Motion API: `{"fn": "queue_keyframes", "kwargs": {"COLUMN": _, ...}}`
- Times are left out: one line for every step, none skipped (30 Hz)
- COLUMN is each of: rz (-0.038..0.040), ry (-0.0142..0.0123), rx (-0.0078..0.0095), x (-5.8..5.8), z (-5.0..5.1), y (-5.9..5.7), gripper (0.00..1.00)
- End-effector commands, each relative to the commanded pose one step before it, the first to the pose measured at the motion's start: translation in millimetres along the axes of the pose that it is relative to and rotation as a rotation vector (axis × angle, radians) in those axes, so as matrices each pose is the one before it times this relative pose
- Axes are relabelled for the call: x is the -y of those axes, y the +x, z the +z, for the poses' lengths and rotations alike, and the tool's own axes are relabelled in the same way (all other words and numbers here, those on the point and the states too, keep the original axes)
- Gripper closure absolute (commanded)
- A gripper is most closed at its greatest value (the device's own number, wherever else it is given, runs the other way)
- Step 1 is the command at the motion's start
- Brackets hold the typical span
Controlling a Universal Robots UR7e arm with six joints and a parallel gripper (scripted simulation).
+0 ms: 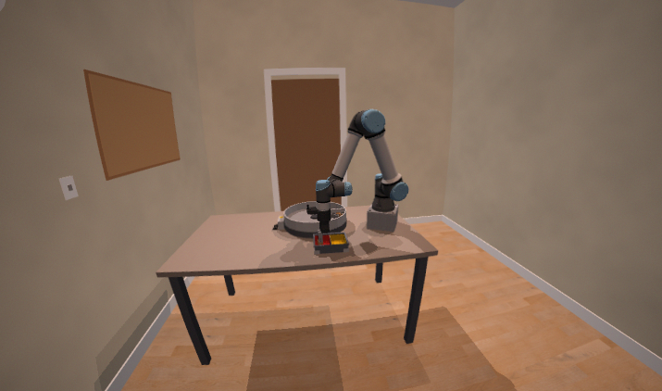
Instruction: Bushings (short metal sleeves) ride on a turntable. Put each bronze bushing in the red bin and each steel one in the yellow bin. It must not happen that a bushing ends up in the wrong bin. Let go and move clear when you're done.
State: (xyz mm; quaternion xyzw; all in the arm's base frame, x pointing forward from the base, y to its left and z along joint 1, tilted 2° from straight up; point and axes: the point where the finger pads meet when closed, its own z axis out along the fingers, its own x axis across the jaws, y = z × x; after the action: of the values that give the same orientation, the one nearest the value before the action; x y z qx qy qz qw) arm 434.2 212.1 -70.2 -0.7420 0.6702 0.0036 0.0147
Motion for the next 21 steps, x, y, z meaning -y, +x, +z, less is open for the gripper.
{"fn": "queue_keyframes", "kwargs": {"rz": -0.00002, "ry": 0.00144, "rx": 0.00018, "x": 0.47, "z": -2.64, "y": -0.06, "gripper": 0.58}}
{"fn": "queue_keyframes", "kwargs": {"rz": 0.0, "ry": 0.0, "rx": 0.0, "x": 0.0, "z": 0.0, "y": 0.0, "gripper": 0.58}}
{"fn": "queue_keyframes", "kwargs": {"rz": 0.0, "ry": 0.0, "rx": 0.0, "x": 0.0, "z": 0.0, "y": 0.0, "gripper": 0.58}}
{"fn": "queue_keyframes", "kwargs": {"rz": 0.0, "ry": 0.0, "rx": 0.0, "x": 0.0, "z": 0.0, "y": 0.0, "gripper": 0.58}}
{"fn": "queue_keyframes", "kwargs": {"rz": 0.0, "ry": 0.0, "rx": 0.0, "x": 0.0, "z": 0.0, "y": 0.0, "gripper": 0.58}}
{"fn": "queue_keyframes", "kwargs": {"rz": 0.0, "ry": 0.0, "rx": 0.0, "x": 0.0, "z": 0.0, "y": 0.0, "gripper": 0.58}}
{"fn": "queue_keyframes", "kwargs": {"rz": 0.0, "ry": 0.0, "rx": 0.0, "x": 0.0, "z": 0.0, "y": 0.0, "gripper": 0.58}}
{"fn": "queue_keyframes", "kwargs": {"rz": 0.0, "ry": 0.00004, "rx": 0.0, "x": 0.01, "z": -0.34, "y": 0.0, "gripper": 0.58}}
{"fn": "queue_keyframes", "kwargs": {"rz": 0.0, "ry": 0.0, "rx": 0.0, "x": 0.0, "z": -0.63, "y": 0.0, "gripper": 0.58}}
{"fn": "queue_keyframes", "kwargs": {"rz": 0.0, "ry": 0.0, "rx": 0.0, "x": 0.0, "z": 0.0, "y": 0.0, "gripper": 0.58}}
{"fn": "queue_keyframes", "kwargs": {"rz": 0.0, "ry": 0.0, "rx": 0.0, "x": 0.0, "z": 0.0, "y": 0.0, "gripper": 0.58}}
{"fn": "queue_keyframes", "kwargs": {"rz": 0.0, "ry": 0.0, "rx": 0.0, "x": 0.0, "z": -0.63, "y": 0.0, "gripper": 0.58}}
{"fn": "queue_keyframes", "kwargs": {"rz": 0.0, "ry": 0.0, "rx": 0.0, "x": 0.0, "z": -0.63, "y": 0.0, "gripper": 0.58}}
{"fn": "queue_keyframes", "kwargs": {"rz": 0.0, "ry": 0.0, "rx": 0.0, "x": 0.0, "z": -0.63, "y": 0.0, "gripper": 0.58}}
{"fn": "queue_keyframes", "kwargs": {"rz": 0.0, "ry": 0.0, "rx": 0.0, "x": 0.0, "z": 0.0, "y": 0.0, "gripper": 0.58}}
{"fn": "queue_keyframes", "kwargs": {"rz": 0.0, "ry": 0.0, "rx": 0.0, "x": 0.0, "z": 0.0, "y": 0.0, "gripper": 0.58}}
{"fn": "queue_keyframes", "kwargs": {"rz": 0.0, "ry": 0.0, "rx": 0.0, "x": 0.0, "z": 0.0, "y": 0.0, "gripper": 0.58}}
{"fn": "queue_keyframes", "kwargs": {"rz": 0.0, "ry": 0.0, "rx": 0.0, "x": 0.0, "z": -0.63, "y": 0.0, "gripper": 0.58}}
{"fn": "queue_keyframes", "kwargs": {"rz": 0.0, "ry": 0.0, "rx": 0.0, "x": 0.0, "z": -0.63, "y": 0.0, "gripper": 0.58}}
{"fn": "queue_keyframes", "kwargs": {"rz": 0.0, "ry": 0.0, "rx": 0.0, "x": 0.0, "z": -0.63, "y": 0.0, "gripper": 0.58}}
{"fn": "queue_keyframes", "kwargs": {"rz": 0.0, "ry": 0.0, "rx": 0.0, "x": 0.0, "z": -0.63, "y": 0.0, "gripper": 0.58}}
